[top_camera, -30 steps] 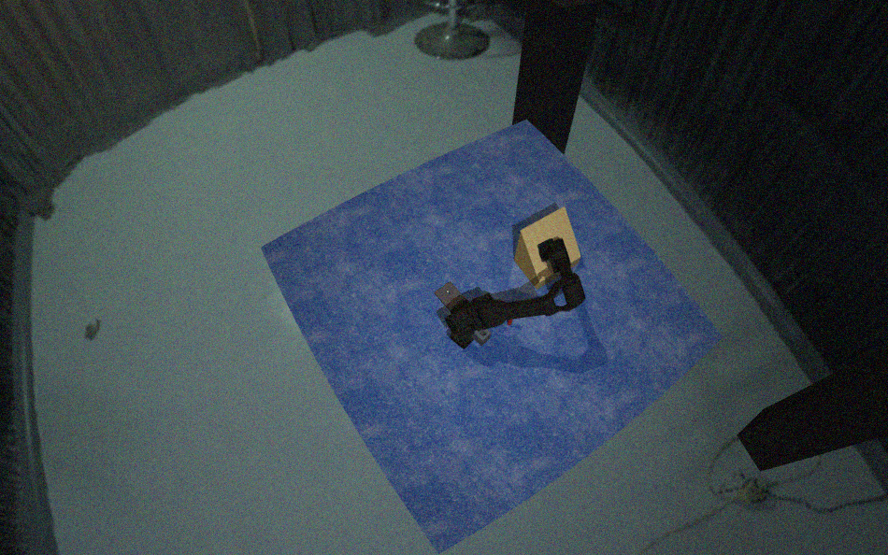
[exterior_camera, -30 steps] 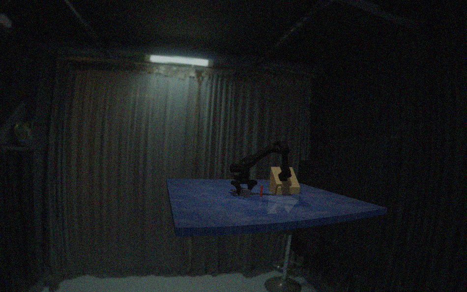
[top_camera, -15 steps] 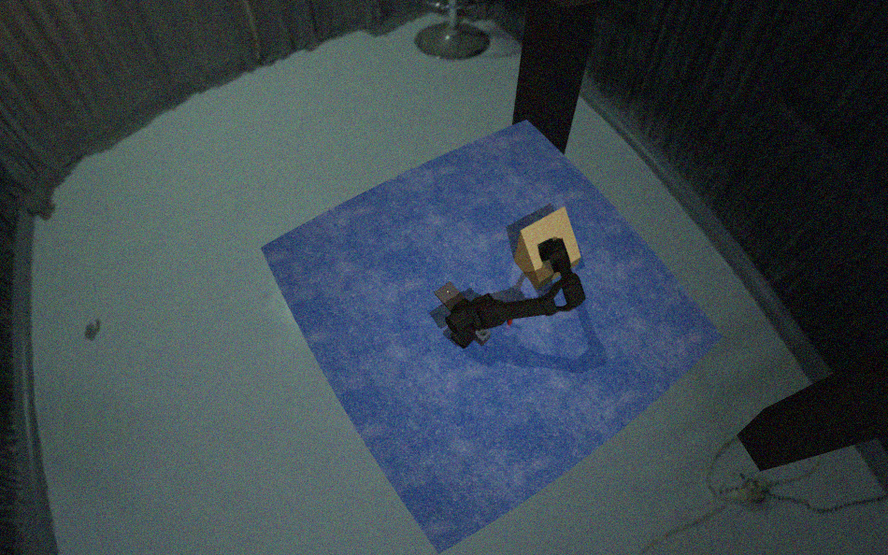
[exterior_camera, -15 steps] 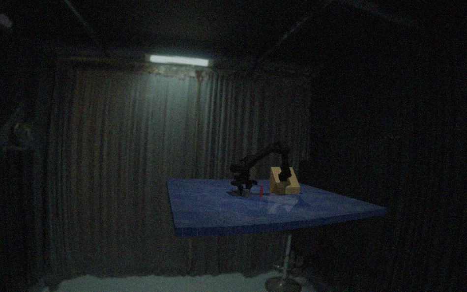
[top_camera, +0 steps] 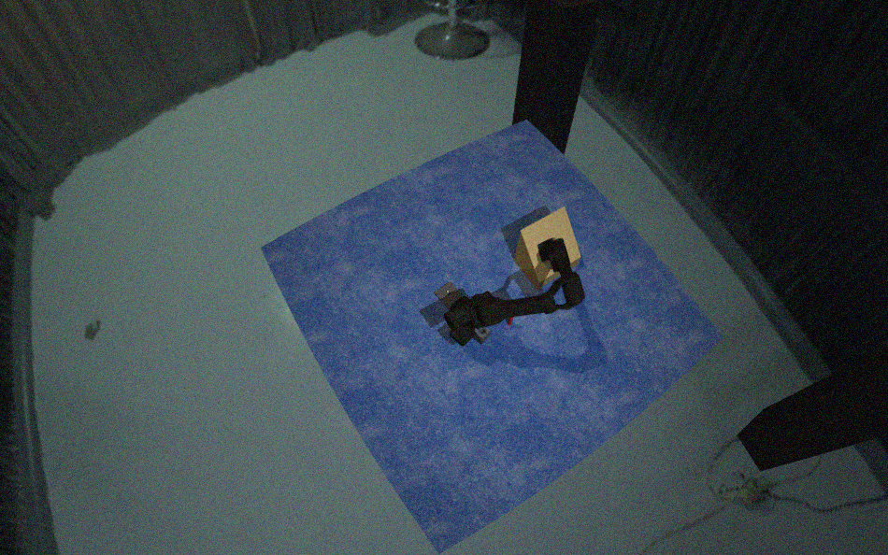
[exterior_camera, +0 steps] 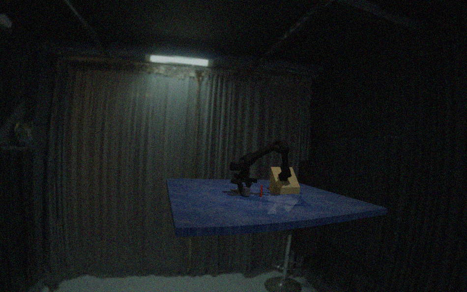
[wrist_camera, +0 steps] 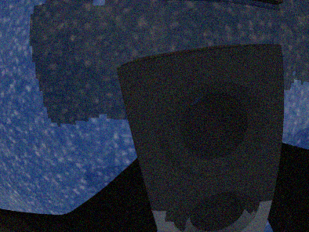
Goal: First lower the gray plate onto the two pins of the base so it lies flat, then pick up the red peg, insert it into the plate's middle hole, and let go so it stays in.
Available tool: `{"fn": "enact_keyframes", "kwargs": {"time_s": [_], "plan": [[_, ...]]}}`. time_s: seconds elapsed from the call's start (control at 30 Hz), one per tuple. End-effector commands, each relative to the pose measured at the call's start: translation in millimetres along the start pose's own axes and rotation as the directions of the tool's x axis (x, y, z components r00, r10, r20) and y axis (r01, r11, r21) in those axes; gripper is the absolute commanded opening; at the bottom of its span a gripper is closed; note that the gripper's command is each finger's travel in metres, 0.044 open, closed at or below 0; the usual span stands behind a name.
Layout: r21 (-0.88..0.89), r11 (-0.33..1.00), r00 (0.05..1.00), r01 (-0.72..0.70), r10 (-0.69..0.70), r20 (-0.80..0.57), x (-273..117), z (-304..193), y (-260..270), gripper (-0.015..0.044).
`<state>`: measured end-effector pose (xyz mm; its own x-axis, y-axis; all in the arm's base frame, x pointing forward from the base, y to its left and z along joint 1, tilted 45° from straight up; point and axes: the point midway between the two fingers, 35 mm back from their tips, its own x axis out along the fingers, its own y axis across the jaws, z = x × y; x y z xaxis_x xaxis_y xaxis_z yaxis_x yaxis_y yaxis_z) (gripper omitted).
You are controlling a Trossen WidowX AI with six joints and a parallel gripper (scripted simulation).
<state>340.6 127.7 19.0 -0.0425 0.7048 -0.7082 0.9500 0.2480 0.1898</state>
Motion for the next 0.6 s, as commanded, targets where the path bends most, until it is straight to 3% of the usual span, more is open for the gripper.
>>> {"fn": "enact_keyframes", "kwargs": {"time_s": [0.0, 0.57], "plan": [[-0.01, 1.0, 1.0, -0.004, 0.004, 0.005, -11.5, 1.2, 4.2, 0.0], [-0.01, 1.0, 1.0, -0.002, 0.002, 0.011, -64.7, 6.8, 7.5, 0.0]]}}
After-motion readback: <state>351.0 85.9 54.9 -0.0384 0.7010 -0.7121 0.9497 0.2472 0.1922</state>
